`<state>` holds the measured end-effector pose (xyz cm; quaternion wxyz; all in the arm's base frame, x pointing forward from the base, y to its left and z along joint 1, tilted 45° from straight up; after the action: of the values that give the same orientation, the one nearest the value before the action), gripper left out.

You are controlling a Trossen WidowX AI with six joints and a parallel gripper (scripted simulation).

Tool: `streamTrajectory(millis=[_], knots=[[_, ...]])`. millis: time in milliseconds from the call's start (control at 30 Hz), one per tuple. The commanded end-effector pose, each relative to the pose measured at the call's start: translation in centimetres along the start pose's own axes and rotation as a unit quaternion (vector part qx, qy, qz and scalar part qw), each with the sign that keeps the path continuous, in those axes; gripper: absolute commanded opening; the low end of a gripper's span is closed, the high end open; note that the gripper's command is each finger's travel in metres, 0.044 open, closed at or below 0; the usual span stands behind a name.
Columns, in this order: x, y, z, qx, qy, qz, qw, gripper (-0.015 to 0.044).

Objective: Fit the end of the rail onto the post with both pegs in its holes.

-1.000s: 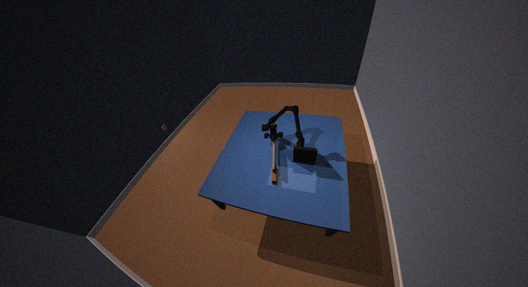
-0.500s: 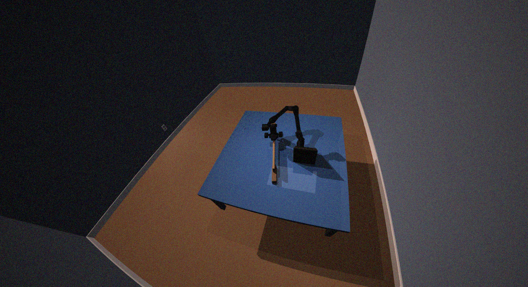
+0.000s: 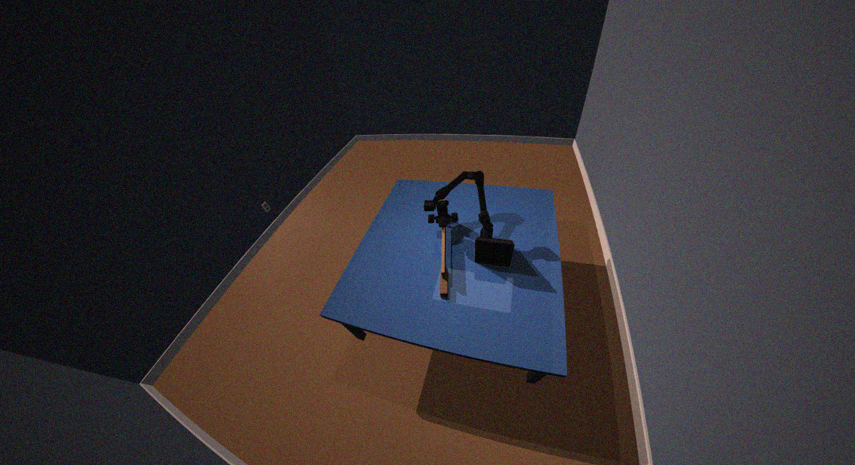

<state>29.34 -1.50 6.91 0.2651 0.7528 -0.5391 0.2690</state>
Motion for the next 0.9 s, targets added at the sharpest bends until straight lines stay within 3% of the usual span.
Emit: streamTrajectory(millis=[0, 867], knots=[[0.37, -0.15, -0.33, 0.005, 0.001, 0.0, 1.0, 0.0], [1.18, -0.19, -0.33, 0.005, 0.001, 0.0, 1.0, 0.0]])
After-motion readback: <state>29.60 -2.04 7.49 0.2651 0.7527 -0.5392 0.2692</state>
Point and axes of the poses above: the point midway between the two fingers, 35 mm back from their tips, its own z axis out along the fingers, its own y axis across the jaws, x = y × z, the point moved 1 cm from there along -z, back along the fingers, and after that the axes turned 3 degrees about z, right-handed, at the moved point
